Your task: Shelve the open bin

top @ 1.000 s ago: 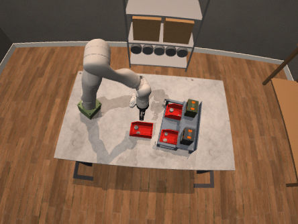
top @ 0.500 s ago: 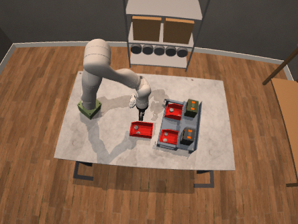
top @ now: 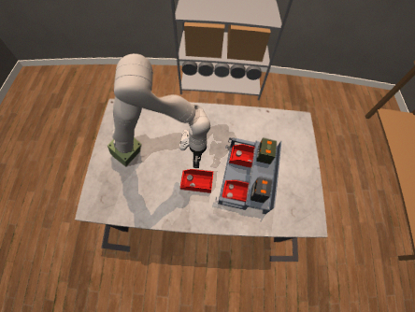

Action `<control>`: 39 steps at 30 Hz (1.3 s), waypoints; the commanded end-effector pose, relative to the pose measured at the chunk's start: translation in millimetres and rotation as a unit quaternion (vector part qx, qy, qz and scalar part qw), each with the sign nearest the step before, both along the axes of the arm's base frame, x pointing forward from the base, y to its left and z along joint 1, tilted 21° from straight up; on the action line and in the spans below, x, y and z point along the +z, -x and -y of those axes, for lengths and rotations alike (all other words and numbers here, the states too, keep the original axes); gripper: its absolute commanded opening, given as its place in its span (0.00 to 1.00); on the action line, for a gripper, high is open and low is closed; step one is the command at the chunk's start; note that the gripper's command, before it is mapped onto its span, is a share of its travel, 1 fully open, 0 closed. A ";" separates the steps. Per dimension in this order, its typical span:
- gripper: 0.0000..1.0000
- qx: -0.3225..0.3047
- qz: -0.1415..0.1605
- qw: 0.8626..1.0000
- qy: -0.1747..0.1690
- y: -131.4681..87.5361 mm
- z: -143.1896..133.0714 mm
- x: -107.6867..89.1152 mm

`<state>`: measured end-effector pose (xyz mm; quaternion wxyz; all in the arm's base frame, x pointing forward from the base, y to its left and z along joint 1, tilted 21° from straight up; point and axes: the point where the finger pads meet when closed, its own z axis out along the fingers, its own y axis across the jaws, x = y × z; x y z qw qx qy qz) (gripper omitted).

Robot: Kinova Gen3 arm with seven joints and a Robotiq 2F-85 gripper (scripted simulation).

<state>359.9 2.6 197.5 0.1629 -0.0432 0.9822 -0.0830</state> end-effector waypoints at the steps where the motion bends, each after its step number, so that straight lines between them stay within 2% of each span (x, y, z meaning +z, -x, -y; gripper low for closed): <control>1: 1.00 0.002 0.001 1.000 -0.002 0.4 -4.7 6.3; 39: 1.00 0.002 0.001 1.000 -0.002 1.7 -6.9 10.5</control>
